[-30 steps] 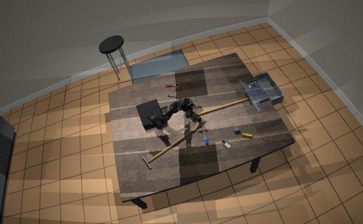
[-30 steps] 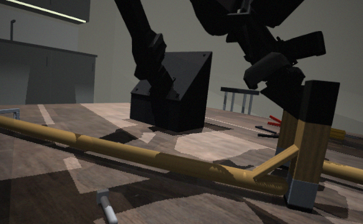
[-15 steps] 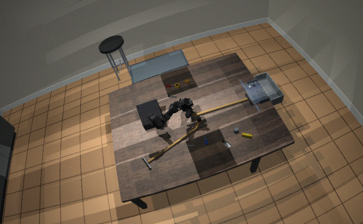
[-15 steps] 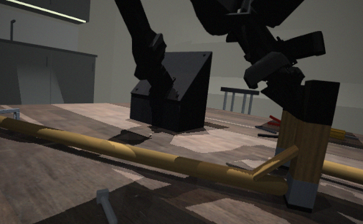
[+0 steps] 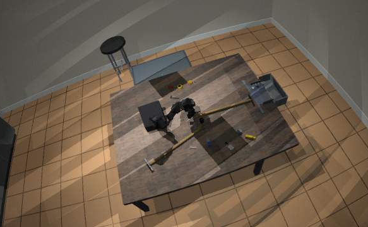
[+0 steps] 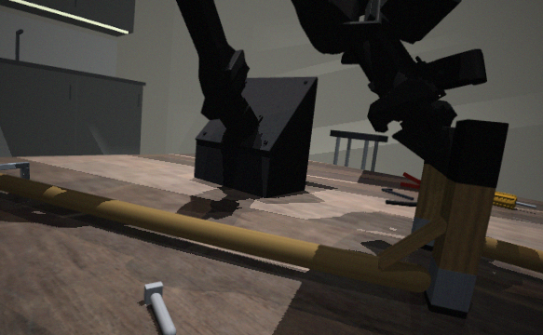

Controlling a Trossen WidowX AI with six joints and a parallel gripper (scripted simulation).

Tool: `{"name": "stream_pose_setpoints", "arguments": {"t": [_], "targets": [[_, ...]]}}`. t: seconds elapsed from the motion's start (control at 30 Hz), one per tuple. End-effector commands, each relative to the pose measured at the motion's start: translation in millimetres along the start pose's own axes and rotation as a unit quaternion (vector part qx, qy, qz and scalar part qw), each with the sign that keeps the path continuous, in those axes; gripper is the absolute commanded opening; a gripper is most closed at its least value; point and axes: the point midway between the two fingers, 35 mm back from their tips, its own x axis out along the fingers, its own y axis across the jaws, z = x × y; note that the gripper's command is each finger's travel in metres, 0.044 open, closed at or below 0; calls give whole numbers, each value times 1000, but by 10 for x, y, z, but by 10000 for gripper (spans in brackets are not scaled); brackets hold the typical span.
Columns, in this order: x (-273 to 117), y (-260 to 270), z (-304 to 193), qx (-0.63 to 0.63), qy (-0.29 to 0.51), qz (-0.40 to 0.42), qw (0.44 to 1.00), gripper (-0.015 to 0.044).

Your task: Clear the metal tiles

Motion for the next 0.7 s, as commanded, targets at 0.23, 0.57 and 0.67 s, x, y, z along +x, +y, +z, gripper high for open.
{"name": "stream_pose_setpoints", "arguments": {"t": [0.23, 0.57, 0.67], "targets": [[-19, 183, -2, -5, -1, 5, 1000, 0], [-36, 316, -17, -6, 0, 6, 1000, 0], [-42, 355, -22, -7, 0, 7, 1000, 0]]}}
